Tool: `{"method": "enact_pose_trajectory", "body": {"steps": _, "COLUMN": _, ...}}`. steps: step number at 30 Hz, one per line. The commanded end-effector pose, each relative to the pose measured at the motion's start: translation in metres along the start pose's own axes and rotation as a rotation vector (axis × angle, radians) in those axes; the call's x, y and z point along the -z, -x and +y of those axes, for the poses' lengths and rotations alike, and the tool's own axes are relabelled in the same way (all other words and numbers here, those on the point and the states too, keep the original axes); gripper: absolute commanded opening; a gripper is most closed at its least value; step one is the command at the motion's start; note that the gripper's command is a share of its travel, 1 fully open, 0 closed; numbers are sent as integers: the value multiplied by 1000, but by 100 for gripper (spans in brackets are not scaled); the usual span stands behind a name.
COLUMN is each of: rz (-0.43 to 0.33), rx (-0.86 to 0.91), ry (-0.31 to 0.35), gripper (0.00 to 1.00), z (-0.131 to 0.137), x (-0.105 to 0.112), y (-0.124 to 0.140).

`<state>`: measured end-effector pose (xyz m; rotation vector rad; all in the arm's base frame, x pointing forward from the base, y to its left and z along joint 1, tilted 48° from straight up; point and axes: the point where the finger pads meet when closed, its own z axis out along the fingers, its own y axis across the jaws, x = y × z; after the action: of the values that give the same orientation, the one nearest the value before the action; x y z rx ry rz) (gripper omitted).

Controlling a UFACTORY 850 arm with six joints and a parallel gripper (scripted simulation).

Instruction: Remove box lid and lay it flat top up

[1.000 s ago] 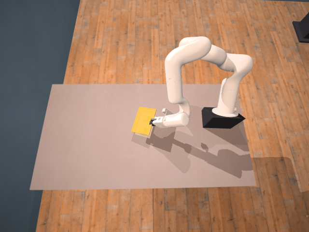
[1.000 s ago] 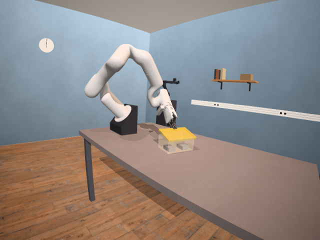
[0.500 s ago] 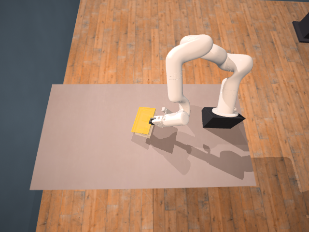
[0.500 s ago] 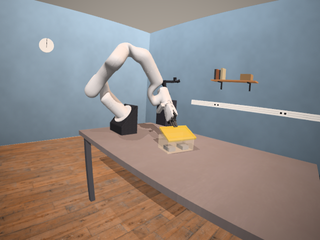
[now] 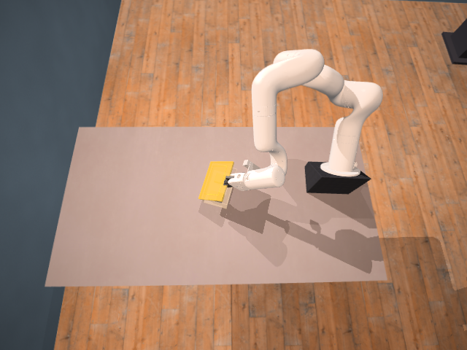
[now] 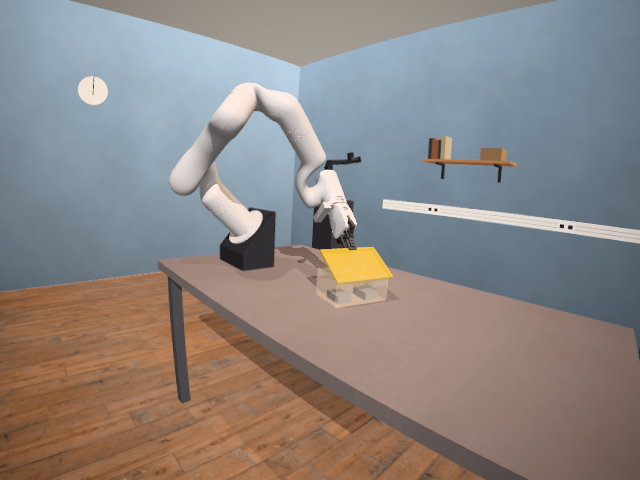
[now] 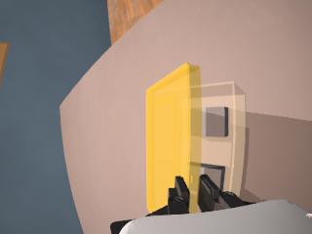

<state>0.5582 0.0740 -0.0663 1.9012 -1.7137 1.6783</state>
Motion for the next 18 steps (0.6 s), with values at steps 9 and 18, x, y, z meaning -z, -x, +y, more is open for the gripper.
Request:
{"method": "enact_pose_trajectory", "body": {"steps": 9, "rz": 0, "rx": -2, "ry": -2, "gripper": 0, "z": -19, "x": 7, "y": 0}}
{"method": "enact_pose_trajectory", "body": {"steps": 18, "rz": 0, "rx": -2, "ry": -2, "gripper": 0, "z": -34, "x": 9, "y": 0}}
